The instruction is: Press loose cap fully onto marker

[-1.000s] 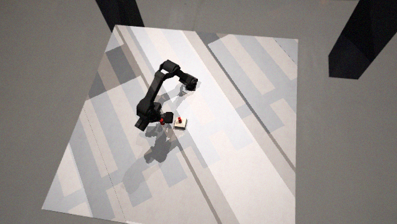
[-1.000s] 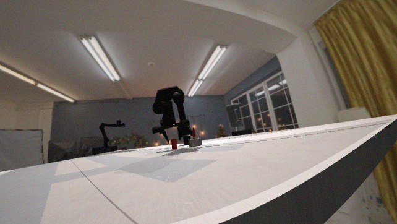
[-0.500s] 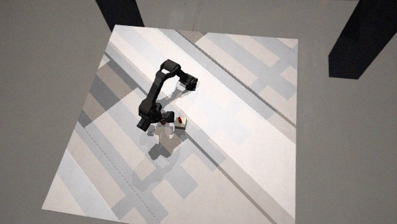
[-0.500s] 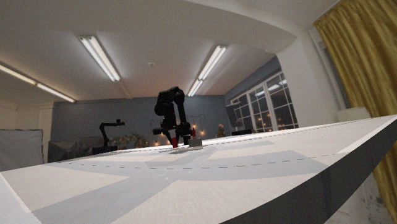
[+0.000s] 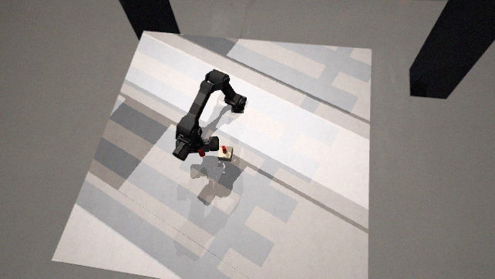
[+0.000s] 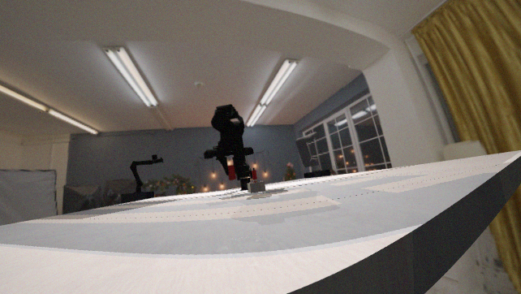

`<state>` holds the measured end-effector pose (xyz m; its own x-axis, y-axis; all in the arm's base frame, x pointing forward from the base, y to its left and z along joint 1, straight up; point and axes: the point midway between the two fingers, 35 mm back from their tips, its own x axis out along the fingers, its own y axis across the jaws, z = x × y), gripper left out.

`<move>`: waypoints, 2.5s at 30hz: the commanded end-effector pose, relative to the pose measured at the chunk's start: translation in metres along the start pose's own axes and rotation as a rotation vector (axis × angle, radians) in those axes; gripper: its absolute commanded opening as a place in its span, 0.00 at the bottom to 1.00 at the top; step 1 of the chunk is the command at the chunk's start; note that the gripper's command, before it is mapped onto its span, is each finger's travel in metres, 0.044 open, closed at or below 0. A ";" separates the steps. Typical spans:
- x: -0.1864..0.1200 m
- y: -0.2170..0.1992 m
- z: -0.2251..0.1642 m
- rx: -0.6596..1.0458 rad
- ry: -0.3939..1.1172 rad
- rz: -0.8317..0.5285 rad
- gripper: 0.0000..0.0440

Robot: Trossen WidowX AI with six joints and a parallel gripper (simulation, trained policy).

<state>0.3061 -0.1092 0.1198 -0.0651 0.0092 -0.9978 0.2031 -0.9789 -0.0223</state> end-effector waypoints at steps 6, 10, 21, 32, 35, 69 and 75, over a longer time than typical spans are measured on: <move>-0.030 -0.032 -0.009 -0.031 0.034 0.010 0.17; -0.040 -0.050 -0.008 -0.048 0.033 0.004 0.15; -0.055 -0.092 0.003 -0.099 0.008 -0.013 0.10; -0.052 -0.104 0.014 -0.114 -0.018 -0.021 0.04; -0.049 -0.104 0.015 -0.115 -0.024 -0.022 0.03; 0.020 -0.102 0.016 -0.192 -0.077 -0.053 0.00; 0.030 -0.104 0.024 -0.209 -0.110 -0.062 0.15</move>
<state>0.2723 -0.0131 0.1049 -0.1266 0.0298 -0.9915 0.3876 -0.9186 -0.0771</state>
